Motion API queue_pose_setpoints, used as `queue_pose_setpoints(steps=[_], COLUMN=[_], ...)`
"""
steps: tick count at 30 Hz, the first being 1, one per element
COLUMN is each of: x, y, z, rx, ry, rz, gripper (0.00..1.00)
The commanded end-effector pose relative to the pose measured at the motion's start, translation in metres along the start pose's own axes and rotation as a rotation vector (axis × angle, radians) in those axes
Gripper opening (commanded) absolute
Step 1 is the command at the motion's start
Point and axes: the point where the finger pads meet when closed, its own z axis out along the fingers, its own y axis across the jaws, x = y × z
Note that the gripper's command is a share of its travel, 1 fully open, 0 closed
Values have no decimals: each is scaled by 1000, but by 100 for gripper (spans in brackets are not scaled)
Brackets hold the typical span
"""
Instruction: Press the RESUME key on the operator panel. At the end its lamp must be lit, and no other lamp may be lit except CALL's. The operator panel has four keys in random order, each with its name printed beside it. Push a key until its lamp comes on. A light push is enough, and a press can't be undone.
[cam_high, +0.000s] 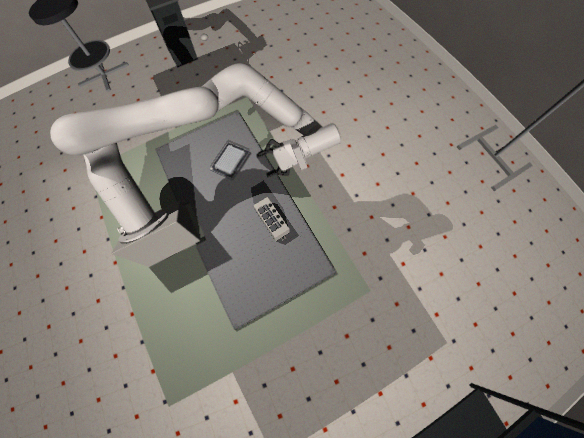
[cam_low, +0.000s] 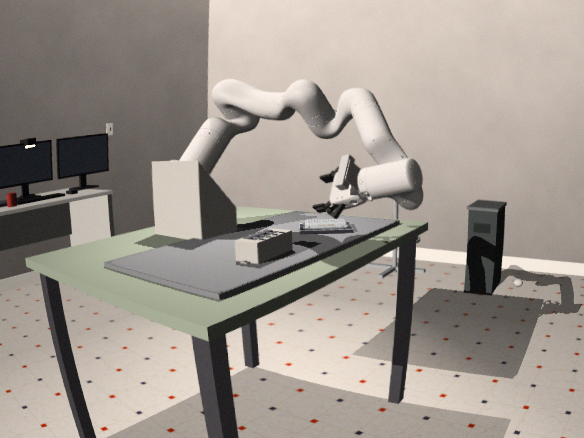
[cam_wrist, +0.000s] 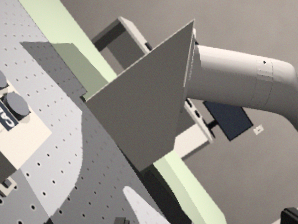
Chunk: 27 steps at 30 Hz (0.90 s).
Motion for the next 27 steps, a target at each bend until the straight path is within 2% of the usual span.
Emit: queue_pose_setpoints(steps=[1,17,18,27], x=[0,0,3,8], y=[1,1,-4,-16], z=[-1,-1,0,4], rx=[1,1,10,91], ry=[-1,-1,-11,-105], rz=[0,0,-31,-301], gripper=[100,100,0,0])
